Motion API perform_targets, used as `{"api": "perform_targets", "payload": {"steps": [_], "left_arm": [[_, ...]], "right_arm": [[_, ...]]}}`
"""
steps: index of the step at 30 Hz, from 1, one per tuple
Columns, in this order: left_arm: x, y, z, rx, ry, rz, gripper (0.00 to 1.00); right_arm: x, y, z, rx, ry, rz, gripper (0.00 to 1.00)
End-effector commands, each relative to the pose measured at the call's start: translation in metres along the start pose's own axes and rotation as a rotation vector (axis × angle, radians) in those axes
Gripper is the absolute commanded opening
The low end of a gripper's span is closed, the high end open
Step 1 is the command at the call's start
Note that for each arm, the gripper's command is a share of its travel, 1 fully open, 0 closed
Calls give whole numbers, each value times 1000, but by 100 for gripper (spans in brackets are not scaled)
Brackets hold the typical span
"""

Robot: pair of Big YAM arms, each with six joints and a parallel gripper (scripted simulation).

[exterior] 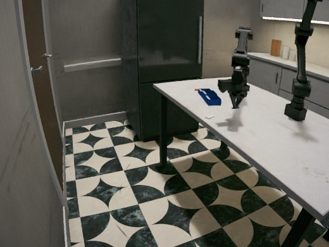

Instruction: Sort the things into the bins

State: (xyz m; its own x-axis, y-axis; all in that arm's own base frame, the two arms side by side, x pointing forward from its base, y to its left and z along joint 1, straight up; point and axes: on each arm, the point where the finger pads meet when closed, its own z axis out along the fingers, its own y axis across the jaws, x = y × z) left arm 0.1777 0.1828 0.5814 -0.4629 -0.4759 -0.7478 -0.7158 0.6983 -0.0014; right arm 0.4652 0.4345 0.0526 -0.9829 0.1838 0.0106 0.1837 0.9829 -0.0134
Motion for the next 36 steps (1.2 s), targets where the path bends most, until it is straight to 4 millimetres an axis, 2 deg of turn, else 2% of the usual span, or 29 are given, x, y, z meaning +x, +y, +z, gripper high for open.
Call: {"api": "perform_targets", "payload": {"steps": [1,8,10,25,27,36], "left_arm": [[-8,-4,-23,9,-42,9,100],[-8,-4,-23,9,-42,9,100],[-8,-4,-23,9,-42,9,100],[-8,-4,-23,9,-42,9,100],[-8,-4,-23,9,-42,9,100],[-8,-4,-23,9,-42,9,100]], "right_arm": [[-7,-14,-27,-49,-39,-13,4],[-6,-56,-25,-47,-40,-13,4],[-6,-56,-25,-47,-40,-13,4],[-2,-147,-20,-41,-41,-13,4],[-2,-147,-20,-41,-41,-13,4],[0,-197,-17,-38,-41,-13,4]]}}
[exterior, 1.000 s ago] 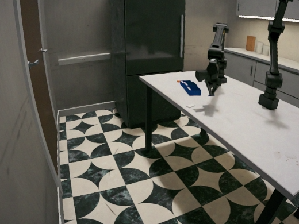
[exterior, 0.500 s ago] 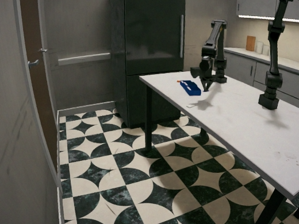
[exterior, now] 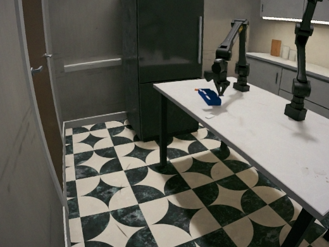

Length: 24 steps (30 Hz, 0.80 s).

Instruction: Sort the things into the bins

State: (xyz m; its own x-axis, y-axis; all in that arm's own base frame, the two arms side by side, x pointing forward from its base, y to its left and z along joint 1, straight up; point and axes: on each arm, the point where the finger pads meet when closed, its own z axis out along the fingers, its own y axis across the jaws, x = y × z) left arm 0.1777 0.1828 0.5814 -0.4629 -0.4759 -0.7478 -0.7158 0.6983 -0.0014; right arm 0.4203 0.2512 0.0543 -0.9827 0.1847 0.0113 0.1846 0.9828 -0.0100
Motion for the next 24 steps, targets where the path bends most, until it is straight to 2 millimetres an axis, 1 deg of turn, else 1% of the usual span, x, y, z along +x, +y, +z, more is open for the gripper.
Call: {"api": "perform_targets", "payload": {"steps": [1,3,6,8,9,16,19,20,21,23,24], "left_arm": [[-8,-4,-23,9,-42,9,100],[-8,-4,-23,9,-42,9,100],[-8,-4,-23,9,-42,9,100],[-8,-4,-23,9,-42,9,100],[-8,-4,-23,9,-42,9,100],[-8,-4,-23,9,-42,9,100],[-8,-4,-23,9,-42,9,100],[-8,-4,-23,9,-42,9,100],[-8,-4,-23,9,-42,9,100],[-8,-4,-23,9,-42,9,100],[-8,-4,-23,9,-42,9,100]], "right_arm": [[-10,-14,-18,-36,-41,58,4],[-10,-26,-17,-37,-39,155,4],[-9,-45,-17,-36,-39,155,4],[-9,-45,-17,-36,-39,155,4],[-9,-51,-17,-35,-40,133,4],[-7,-91,-15,-32,-41,133,4],[-10,-93,-17,-36,-47,133,4],[-21,-79,-31,-60,-79,122,4],[-21,-73,-33,-64,-84,111,4],[-15,-75,-20,-47,-60,111,4],[-15,-75,-20,-47,-60,111,4]]}}
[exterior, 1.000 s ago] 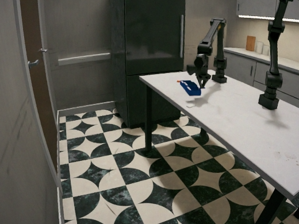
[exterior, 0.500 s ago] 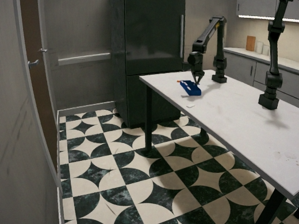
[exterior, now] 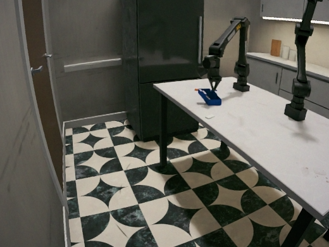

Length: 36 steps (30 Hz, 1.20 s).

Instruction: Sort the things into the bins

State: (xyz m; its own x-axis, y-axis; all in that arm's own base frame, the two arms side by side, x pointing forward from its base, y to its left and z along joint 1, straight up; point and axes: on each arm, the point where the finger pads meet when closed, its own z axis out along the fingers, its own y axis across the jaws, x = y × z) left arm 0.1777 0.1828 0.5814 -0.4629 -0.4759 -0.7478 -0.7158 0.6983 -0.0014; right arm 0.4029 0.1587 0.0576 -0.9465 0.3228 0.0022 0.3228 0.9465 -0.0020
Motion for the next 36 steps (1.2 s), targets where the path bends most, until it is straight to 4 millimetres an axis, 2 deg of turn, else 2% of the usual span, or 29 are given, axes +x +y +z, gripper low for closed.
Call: {"api": "perform_targets", "payload": {"steps": [1,6,9,12,25,29,36], "left_arm": [[-8,-4,-23,9,-42,9,100],[-8,-4,-23,9,-42,9,100],[-8,-4,-23,9,-42,9,100],[-8,-4,-23,9,-42,9,100],[-8,-4,-23,9,-42,9,100],[-8,-4,-23,9,-42,9,100],[-8,-4,-23,9,-42,9,100]], "right_arm": [[-12,21,-17,-42,-48,-32,4],[-4,1,-2,-14,-17,-6,4],[0,3,-3,-14,-17,-14,4],[-7,11,-8,-29,-34,-15,4],[4,5,5,-8,-9,-15,4],[-1,11,0,-20,-22,-15,4],[0,10,2,-17,-19,-11,4]]}}
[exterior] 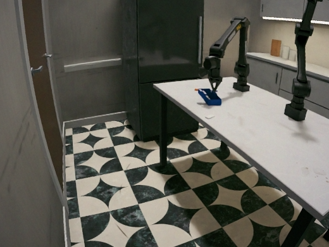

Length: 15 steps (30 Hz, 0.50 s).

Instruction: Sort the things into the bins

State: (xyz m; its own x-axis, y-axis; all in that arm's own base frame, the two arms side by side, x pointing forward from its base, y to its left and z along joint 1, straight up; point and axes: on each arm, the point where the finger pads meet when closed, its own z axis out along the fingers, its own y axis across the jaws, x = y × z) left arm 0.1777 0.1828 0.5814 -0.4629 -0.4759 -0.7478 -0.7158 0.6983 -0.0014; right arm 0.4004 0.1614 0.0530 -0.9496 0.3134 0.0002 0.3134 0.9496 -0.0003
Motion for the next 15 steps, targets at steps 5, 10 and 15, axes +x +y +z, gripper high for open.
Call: {"api": "perform_targets", "payload": {"steps": [5,10,15], "left_arm": [[-8,-4,-23,9,-42,9,100],[-8,-4,-23,9,-42,9,100],[-8,-4,-23,9,-42,9,100]], "right_arm": [[-1,6,1,-9,-10,-1,4],[1,5,4,-5,-6,-1,4],[0,5,5,-5,-6,-1,4]]}}
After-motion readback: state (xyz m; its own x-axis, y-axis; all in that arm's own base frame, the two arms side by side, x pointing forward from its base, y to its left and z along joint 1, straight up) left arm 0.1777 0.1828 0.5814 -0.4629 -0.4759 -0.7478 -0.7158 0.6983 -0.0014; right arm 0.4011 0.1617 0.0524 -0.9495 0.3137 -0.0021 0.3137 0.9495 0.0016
